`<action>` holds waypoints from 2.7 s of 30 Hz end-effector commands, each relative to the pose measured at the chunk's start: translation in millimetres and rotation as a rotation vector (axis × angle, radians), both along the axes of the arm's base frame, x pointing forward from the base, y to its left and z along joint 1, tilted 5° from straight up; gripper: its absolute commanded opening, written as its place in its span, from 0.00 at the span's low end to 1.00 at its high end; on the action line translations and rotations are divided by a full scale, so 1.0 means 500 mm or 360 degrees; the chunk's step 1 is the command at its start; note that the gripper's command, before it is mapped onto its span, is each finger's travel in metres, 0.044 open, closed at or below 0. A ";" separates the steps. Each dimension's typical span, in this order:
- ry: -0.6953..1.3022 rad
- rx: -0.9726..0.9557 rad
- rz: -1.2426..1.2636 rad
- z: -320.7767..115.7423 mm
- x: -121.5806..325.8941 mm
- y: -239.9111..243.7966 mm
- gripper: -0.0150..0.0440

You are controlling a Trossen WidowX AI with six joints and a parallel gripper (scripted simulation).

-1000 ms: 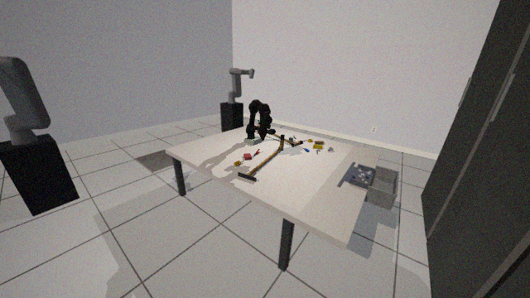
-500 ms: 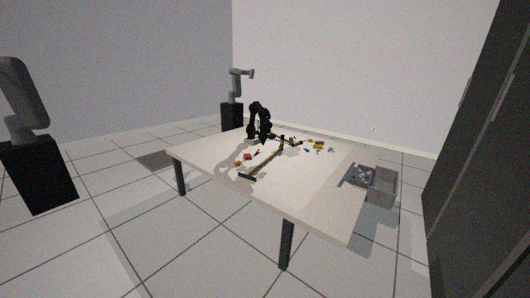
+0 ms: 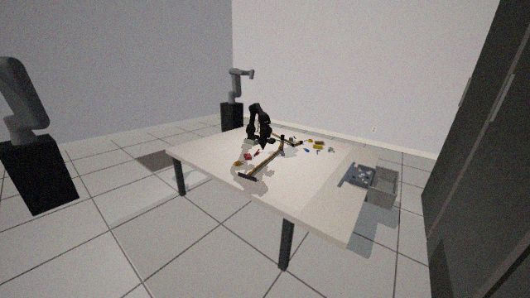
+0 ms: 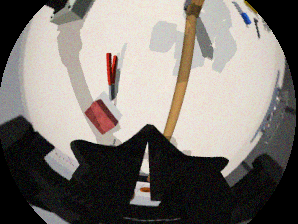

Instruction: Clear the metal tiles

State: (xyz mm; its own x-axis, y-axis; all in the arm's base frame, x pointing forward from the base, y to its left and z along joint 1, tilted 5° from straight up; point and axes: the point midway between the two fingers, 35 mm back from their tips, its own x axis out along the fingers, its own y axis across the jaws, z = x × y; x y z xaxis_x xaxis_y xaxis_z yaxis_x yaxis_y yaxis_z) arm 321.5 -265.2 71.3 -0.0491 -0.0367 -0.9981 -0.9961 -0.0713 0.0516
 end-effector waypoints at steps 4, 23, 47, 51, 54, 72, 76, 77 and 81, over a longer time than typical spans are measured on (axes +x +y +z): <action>0.0011 0.0001 0.0006 -0.035 -0.005 -0.001 0.25; 0.0010 0.0000 0.0008 -0.123 -0.017 0.002 0.25; 0.0008 0.0000 0.0009 -0.152 0.004 0.001 0.25; 0.0007 0.0000 0.0009 -0.152 0.013 0.000 0.25; 0.0007 0.0000 0.0009 -0.152 0.019 0.000 0.25; 0.0004 -0.0001 0.0009 -0.151 0.055 -0.003 0.25; 0.0003 -0.0001 0.0009 -0.151 0.063 -0.003 0.25; 0.0003 -0.0001 0.0009 -0.151 0.065 -0.003 0.25; 0.0003 -0.0001 0.0009 -0.151 0.074 -0.003 0.25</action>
